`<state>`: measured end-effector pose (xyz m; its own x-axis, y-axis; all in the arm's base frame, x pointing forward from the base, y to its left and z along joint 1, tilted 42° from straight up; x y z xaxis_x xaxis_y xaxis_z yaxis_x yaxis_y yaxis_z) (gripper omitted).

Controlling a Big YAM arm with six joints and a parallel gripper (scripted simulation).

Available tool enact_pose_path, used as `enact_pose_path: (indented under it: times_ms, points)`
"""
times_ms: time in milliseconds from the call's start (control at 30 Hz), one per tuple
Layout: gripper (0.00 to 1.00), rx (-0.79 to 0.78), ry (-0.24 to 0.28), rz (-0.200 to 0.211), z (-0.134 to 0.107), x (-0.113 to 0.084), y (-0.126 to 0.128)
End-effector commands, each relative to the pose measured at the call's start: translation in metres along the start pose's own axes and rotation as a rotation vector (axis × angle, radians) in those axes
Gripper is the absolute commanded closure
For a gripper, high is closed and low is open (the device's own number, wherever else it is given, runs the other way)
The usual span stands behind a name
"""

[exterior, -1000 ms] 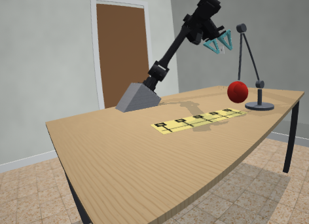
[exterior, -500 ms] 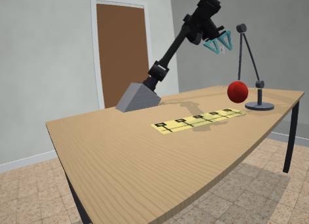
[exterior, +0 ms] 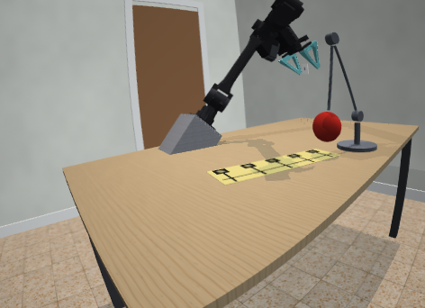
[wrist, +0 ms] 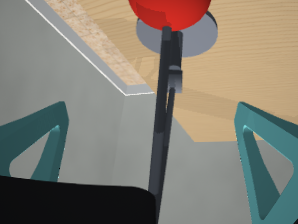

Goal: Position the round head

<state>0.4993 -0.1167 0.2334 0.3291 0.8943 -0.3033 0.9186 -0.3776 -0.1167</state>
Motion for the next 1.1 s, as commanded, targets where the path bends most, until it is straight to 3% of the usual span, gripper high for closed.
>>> enact_pose_path:
  times_ms: [0,300,800,867,1067]
  points:
    - [0.0,-0.023,0.046,-0.128,-0.013,-0.013,0.007]
    - [0.0,-0.028,0.048,-0.133,-0.023,-0.021,0.01]
    - [0.0,0.002,0.0,0.007,-0.027,-0.023,0.008]
    - [0.0,0.002,0.0,0.007,-0.027,-0.023,0.008]
    - [0.0,-0.006,0.018,-0.045,-0.017,-0.015,0.006]
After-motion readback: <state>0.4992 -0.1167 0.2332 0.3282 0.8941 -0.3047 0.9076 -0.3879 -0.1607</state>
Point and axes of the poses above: the point where the finger pads meet when closed, its own x axis out along the fingers, its own y axis across the jaws, z = x × y, the point moved 2 cm from there along -x, back along the fingers, and after that the axes turned 2 degrees about x, right-handed, at the moved point
